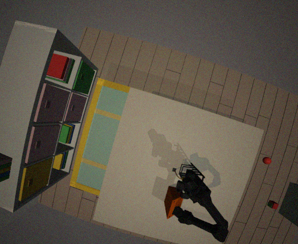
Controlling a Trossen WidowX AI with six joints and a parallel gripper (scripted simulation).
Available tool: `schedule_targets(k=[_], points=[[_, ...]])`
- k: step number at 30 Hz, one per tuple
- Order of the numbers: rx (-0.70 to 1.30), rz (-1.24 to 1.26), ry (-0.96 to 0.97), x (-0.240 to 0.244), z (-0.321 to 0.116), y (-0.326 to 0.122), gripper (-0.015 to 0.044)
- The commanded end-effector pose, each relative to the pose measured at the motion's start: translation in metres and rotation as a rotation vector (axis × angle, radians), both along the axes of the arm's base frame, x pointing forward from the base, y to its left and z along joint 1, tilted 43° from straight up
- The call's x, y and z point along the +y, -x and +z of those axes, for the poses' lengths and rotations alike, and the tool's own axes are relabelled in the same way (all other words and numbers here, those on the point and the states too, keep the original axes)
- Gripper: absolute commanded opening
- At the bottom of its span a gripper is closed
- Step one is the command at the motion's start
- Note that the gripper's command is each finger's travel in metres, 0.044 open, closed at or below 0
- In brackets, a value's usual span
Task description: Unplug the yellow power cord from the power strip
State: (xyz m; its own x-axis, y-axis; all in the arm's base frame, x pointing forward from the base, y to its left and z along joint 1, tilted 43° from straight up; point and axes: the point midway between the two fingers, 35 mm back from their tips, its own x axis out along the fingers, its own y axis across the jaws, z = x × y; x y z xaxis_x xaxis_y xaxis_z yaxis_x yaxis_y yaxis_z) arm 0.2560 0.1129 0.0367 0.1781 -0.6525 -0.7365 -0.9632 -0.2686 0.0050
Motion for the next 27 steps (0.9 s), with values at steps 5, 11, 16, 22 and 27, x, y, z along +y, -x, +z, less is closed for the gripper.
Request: schedule_targets(k=[5, 11, 16, 22, 27], points=[[-0.003, 0.000, -0.002, 0.006, -0.004, 0.000, 0.0000], [-0.002, 0.000, -0.003, 0.013, -0.011, 0.001, 0.0000], [-0.002, 0.001, -0.003, 0.019, -0.016, 0.003, 0.0000], [-0.001, 0.001, -0.003, 0.027, -0.022, 0.005, 0.0000], [-0.001, 0.002, -0.004, 0.034, -0.026, 0.007, 0.0000]])
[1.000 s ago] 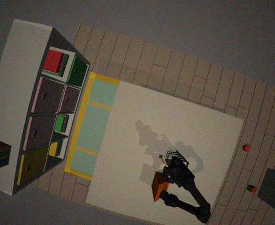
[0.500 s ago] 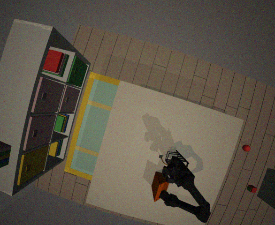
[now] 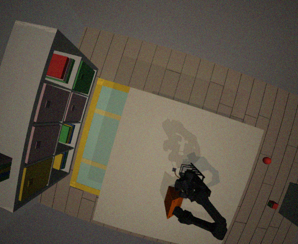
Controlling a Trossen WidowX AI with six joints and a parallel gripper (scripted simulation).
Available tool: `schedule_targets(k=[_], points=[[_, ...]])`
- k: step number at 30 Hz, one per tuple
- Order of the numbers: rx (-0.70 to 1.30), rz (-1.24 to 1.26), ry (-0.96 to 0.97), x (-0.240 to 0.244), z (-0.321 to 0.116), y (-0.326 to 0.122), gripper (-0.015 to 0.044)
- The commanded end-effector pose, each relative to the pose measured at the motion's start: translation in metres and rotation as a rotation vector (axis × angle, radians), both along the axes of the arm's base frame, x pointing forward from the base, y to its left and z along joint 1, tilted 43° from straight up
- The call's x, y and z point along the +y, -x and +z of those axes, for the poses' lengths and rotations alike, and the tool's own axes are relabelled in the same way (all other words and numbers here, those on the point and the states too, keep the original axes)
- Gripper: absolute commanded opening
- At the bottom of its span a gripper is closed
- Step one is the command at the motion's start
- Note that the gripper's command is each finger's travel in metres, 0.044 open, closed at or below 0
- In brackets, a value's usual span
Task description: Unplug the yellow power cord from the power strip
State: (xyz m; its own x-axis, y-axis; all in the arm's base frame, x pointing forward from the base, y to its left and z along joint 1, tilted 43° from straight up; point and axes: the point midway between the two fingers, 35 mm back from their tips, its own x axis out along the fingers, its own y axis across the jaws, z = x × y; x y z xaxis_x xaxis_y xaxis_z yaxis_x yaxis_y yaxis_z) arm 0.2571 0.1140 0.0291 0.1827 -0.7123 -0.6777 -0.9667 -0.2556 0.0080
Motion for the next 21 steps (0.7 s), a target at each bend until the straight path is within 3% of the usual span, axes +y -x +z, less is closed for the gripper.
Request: schedule_targets(k=[1, 7, 21], points=[[0.019, 0.015, -0.085, 0.034, -0.019, 0.009, 0.0000], [0.019, 0.015, -0.085, 0.042, -0.024, 0.012, 0.0000], [0.019, 0.016, -0.079, 0.032, -0.021, 0.009, 0.0367]])
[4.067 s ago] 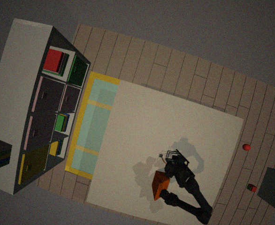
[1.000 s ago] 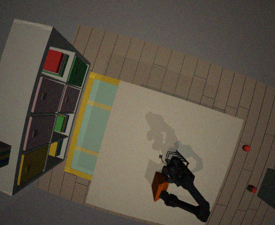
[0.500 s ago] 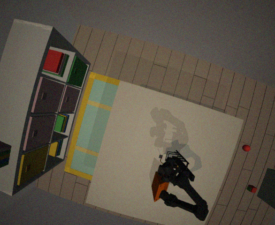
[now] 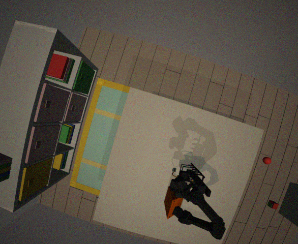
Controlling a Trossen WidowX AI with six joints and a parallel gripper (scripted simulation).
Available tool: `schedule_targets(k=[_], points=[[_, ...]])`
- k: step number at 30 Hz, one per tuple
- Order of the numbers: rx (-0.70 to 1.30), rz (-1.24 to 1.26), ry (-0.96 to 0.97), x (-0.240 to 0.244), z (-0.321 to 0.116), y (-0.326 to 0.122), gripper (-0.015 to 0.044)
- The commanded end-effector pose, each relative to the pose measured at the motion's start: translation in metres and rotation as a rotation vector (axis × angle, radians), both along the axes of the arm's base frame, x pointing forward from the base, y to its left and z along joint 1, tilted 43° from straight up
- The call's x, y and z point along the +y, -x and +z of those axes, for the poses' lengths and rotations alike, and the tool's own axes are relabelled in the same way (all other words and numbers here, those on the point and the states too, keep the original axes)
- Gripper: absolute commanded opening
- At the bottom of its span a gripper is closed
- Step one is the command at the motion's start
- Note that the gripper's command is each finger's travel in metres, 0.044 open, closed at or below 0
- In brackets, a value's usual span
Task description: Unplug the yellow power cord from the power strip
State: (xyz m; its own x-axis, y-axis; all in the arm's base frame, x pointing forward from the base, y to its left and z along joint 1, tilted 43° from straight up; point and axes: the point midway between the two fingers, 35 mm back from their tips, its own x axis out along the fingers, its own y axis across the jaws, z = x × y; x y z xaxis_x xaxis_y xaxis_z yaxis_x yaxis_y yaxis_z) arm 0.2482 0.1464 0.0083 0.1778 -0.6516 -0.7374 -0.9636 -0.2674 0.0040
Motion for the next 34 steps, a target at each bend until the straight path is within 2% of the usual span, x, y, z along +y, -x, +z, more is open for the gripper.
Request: schedule_targets(k=[1, 3, 9, 34], points=[[0.001, 0.004, 0.003, 0.001, -0.001, 0.000, 0.0394], [0.001, 0.004, 0.001, 0.010, -0.006, 0.002, 0.0440], [0.001, 0.004, -0.002, 0.050, -0.032, 0.014, 0.0440], [0.001, 0.004, -0.002, 0.050, -0.032, 0.014, 0.0440]])
